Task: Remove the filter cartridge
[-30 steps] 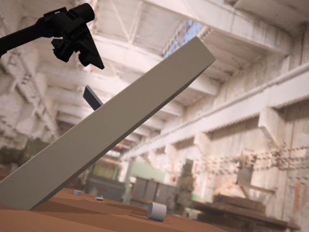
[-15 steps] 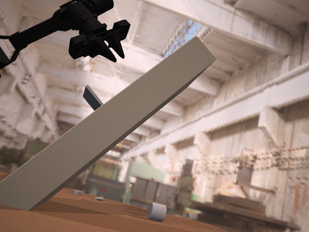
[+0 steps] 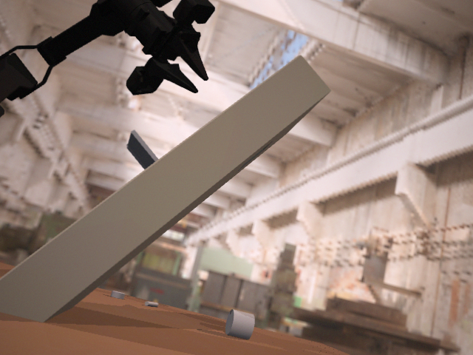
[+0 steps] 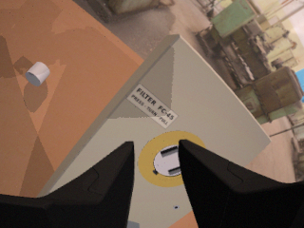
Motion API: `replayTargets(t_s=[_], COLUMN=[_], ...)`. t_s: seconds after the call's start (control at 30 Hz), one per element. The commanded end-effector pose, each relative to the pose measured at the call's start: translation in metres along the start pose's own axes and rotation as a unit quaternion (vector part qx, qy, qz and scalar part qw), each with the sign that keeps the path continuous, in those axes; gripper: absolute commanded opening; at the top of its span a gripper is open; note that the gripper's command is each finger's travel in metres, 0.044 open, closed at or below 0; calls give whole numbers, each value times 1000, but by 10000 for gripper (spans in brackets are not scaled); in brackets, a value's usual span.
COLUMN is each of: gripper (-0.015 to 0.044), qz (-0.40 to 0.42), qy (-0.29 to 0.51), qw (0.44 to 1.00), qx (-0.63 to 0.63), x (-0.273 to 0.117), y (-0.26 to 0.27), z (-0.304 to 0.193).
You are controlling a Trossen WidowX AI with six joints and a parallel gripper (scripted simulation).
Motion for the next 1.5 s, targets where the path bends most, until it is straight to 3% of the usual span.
replayTargets(t_s=[0.0, 0.17, 0.73, 1.47], gripper=[117, 117, 117, 117], qz=[40, 51, 51, 49], qy=[-5, -4, -3, -1], qw=[891, 814, 814, 815], qx=[453, 578, 578, 577], x=[24, 29, 30, 65], y=[-40, -50, -50, -49], z=[-50, -65, -65, -63])
Point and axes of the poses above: the point midway between the two fingers, 35 mm back from their tips, its own x axis out along the fingers, its own y axis across the jaws, z = x × y, the point moved 1 cm from there along -x, back along the fingers, and after that the axes turned 15 degrees about x, right-handed, at the moved point
